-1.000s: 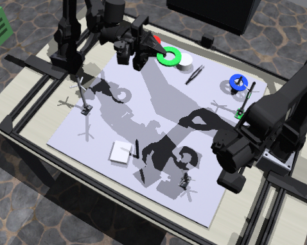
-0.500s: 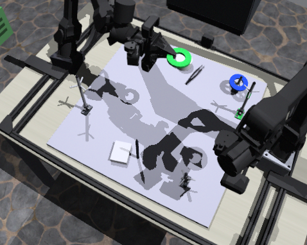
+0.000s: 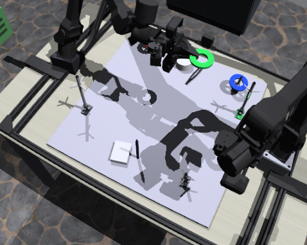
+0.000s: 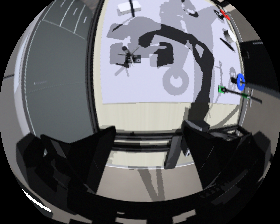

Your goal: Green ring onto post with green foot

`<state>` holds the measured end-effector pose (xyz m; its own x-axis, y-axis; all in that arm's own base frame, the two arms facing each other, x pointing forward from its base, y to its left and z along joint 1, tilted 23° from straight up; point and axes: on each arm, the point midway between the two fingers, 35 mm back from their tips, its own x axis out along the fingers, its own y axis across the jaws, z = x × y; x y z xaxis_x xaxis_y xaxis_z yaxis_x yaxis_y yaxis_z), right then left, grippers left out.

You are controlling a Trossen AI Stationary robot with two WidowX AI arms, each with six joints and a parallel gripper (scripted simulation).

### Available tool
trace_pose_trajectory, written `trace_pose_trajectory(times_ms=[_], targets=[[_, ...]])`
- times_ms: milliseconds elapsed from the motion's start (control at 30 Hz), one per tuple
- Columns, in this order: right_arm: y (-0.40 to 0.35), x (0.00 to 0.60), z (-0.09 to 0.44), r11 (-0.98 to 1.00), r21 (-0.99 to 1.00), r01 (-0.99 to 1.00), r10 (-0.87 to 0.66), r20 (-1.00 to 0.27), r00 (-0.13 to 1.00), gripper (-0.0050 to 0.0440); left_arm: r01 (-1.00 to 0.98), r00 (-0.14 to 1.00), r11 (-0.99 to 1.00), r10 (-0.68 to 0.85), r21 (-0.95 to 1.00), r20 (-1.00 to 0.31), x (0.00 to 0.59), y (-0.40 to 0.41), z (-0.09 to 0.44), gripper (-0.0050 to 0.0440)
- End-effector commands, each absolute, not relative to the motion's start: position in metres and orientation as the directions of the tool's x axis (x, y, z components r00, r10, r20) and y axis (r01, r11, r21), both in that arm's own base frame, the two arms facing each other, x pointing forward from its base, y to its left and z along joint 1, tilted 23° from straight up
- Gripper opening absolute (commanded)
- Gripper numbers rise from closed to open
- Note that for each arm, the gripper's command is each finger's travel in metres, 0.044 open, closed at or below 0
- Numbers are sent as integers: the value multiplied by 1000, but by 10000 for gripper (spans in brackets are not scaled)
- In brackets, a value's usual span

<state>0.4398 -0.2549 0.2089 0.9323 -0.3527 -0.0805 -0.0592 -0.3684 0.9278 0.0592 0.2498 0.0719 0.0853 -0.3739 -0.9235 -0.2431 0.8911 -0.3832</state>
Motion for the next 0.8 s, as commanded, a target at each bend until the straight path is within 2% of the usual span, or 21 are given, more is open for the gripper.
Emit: trace_pose_trajectory(times_ms=[0,767], targets=[[-255,455,213,-369,927,-69,-356,-72,932,0,-247,82,889,-378,-386,-922,59,250,71,400],[-249,525,214,-378,922,-82,-361,-65,930,0,-247,82,889,-378,-386,-922,59,250,71,400]])
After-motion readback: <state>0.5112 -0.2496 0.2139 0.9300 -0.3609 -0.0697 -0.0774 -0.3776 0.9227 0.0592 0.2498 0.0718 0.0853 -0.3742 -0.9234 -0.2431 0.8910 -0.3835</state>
